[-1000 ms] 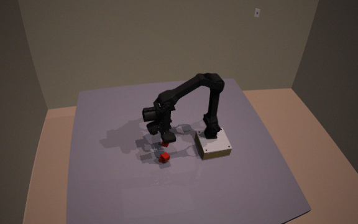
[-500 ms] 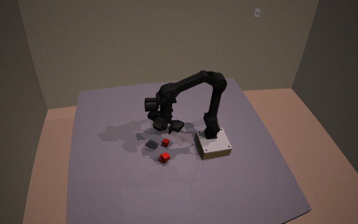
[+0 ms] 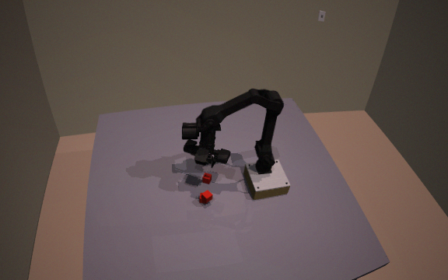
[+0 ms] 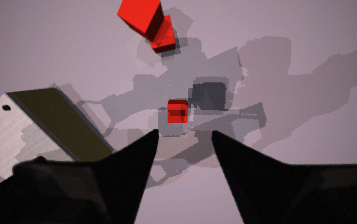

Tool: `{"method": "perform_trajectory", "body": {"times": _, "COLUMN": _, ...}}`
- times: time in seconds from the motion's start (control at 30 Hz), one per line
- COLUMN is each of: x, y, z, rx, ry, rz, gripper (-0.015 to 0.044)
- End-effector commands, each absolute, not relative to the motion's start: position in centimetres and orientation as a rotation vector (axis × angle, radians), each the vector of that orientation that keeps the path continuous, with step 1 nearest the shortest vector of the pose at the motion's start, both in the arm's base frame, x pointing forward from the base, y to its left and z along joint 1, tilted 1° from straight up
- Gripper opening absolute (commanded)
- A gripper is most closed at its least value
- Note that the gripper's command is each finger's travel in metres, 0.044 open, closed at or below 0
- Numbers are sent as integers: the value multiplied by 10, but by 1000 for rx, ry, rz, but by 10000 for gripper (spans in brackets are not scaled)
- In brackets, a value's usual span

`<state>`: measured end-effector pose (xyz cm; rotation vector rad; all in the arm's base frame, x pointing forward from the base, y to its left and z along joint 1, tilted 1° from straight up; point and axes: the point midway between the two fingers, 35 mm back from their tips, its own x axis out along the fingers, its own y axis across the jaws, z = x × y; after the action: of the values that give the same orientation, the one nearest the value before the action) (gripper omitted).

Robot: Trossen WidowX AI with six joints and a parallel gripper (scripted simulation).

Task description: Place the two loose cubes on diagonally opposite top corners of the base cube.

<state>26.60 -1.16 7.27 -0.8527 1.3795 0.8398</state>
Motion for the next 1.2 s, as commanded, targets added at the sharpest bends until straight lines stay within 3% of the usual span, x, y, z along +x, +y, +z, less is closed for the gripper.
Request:
{"method": "perform_trajectory", "body": {"times": 0.0, "x": 260, "y": -12, "z": 40, "rx": -854, "ry": 1399, "rz": 855, "gripper": 265}}
{"method": "perform_trajectory", "body": {"times": 1.13, "x": 259, "y": -12, "z": -14, "rx": -854, "ry": 1399, "rz": 855, "gripper": 265}}
{"method": "perform_trajectory", "body": {"times": 1.17, "x": 259, "y": -12, "z": -14, "rx": -854, "ry": 1399, "rz": 855, "gripper": 239}}
